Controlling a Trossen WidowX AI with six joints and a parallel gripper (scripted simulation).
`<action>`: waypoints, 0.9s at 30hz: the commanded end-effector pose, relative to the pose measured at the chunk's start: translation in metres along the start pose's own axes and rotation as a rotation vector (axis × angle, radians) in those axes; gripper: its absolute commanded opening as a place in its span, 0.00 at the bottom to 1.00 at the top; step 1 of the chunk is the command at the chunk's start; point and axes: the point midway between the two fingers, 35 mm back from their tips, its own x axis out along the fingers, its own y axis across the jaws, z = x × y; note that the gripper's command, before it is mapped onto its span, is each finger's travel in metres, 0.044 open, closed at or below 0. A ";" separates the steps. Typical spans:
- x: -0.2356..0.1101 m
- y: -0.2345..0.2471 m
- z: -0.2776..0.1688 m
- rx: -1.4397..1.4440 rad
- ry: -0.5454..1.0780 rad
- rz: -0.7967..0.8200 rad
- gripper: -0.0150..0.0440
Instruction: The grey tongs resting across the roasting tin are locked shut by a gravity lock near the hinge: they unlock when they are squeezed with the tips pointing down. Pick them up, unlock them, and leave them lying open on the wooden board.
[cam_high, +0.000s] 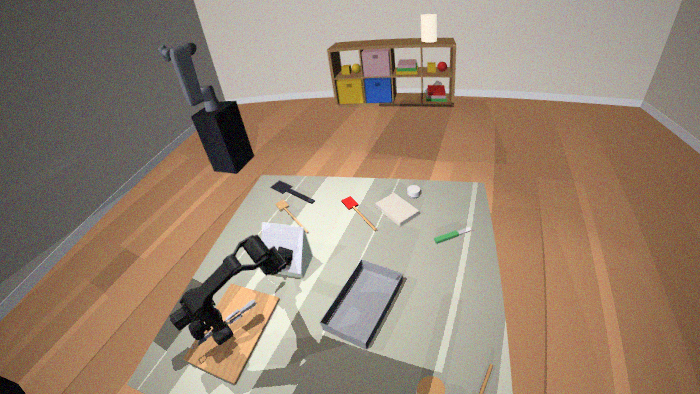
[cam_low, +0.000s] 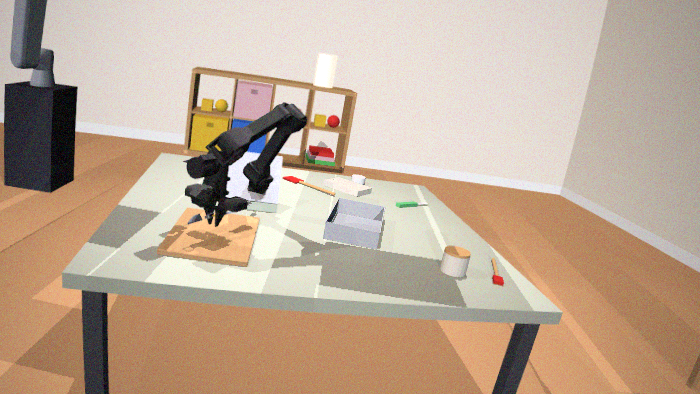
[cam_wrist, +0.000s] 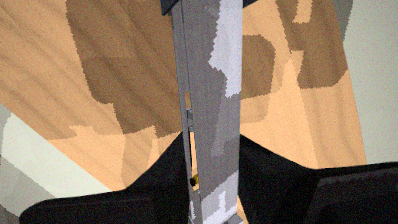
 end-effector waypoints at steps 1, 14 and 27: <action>0.000 0.000 0.000 0.000 0.000 0.000 0.58; 0.000 -0.002 0.000 -0.001 0.003 -0.002 1.00; -0.045 -0.105 0.004 -0.015 0.073 -0.029 1.00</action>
